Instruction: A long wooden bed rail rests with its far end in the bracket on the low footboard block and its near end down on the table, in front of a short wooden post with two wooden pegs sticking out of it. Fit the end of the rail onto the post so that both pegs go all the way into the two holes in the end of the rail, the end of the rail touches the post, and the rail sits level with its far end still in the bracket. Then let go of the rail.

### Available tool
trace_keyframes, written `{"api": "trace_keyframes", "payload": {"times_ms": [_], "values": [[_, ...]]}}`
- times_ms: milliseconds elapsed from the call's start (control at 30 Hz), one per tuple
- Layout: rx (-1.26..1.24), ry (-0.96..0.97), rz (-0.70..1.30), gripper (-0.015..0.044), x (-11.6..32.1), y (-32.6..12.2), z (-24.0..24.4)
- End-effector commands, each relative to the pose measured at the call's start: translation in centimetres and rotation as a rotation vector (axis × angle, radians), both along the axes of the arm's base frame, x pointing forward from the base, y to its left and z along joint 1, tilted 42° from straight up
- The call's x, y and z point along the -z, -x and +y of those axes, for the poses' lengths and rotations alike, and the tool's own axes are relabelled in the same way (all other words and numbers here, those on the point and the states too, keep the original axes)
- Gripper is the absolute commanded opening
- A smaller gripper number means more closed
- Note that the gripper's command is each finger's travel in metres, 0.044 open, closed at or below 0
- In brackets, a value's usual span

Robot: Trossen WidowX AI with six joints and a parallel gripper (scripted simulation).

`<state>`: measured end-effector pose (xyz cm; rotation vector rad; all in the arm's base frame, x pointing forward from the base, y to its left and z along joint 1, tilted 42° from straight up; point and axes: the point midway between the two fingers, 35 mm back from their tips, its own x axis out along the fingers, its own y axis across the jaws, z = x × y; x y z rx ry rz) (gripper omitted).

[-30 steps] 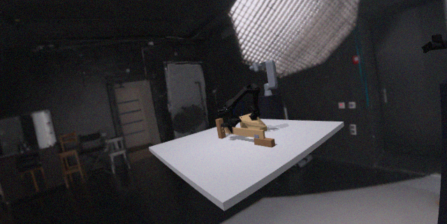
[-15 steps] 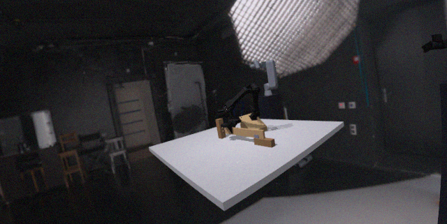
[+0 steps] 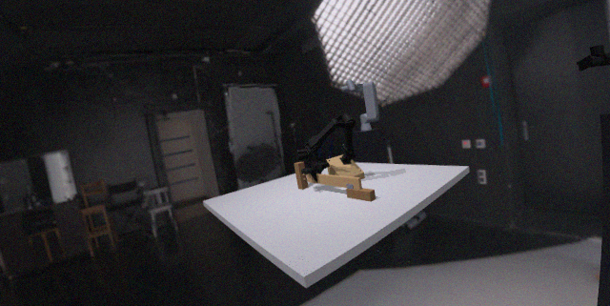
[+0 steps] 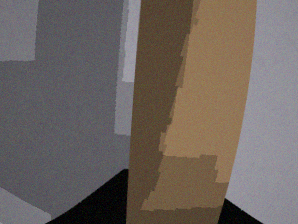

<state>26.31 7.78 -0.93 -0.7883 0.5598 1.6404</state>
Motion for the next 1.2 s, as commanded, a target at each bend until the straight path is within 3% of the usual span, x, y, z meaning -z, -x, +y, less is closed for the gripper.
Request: {"api": "trace_keyframes", "payload": {"times_ms": [0,1167], "values": [[0.002,0.000,-0.003,0.0000,0.06,-0.04,0.00],[0.002,0.001,-0.003,0.0000,0.51,-0.23,-0.75]]}}
